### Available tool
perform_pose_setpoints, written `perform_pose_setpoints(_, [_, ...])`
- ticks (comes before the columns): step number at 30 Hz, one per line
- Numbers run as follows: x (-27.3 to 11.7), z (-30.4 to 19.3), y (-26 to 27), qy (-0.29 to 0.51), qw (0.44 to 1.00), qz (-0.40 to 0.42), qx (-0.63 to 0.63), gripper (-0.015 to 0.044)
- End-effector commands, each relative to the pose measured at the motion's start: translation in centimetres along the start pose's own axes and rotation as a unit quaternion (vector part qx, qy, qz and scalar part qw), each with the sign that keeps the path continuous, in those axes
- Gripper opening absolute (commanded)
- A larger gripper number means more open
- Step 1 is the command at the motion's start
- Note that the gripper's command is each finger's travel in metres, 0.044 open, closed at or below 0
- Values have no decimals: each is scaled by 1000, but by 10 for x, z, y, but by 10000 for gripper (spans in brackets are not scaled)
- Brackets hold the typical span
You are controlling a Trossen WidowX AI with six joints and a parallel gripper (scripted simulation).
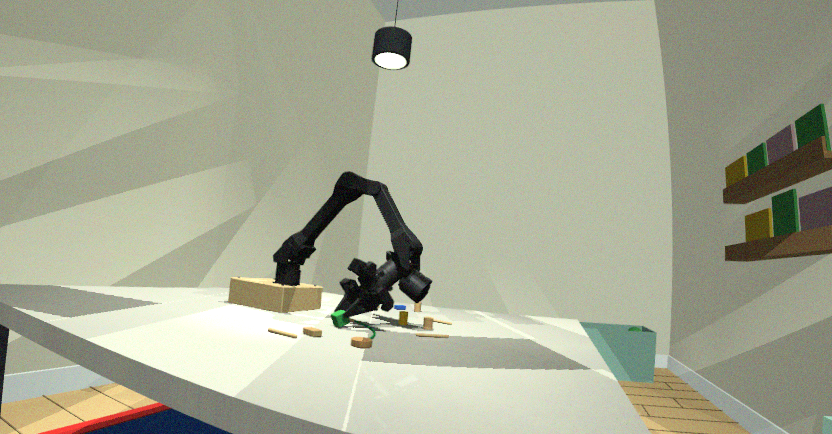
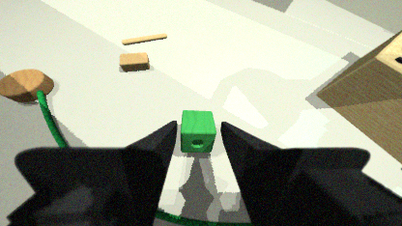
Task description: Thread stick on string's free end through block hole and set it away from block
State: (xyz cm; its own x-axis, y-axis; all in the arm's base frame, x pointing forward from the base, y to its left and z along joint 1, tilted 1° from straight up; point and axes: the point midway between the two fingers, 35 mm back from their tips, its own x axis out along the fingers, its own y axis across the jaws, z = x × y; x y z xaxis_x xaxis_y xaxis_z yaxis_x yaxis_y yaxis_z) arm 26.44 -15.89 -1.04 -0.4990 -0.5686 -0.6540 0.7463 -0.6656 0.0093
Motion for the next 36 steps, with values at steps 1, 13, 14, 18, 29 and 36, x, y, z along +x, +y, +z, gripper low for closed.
perform_pose_setpoints(1, [-35, 7, 2, 4, 1000, 4, 4, 240])
perform_pose_setpoints(13, [-59, 14, 0, 3, 1000, 4, 5, 240])
perform_pose_setpoints(14, [-59, 14, 0, 3, 1000, 4, 5, 240])
perform_pose_setpoints(18, [-59, 14, 0, 3, 1000, 4, 5, 240])
perform_pose_setpoints(29, [-40, 21, -5, 111, 921, -1, -374, 440])
perform_pose_setpoints(36, [-29, 25, -7, 179, 768, 66, -612, 440])
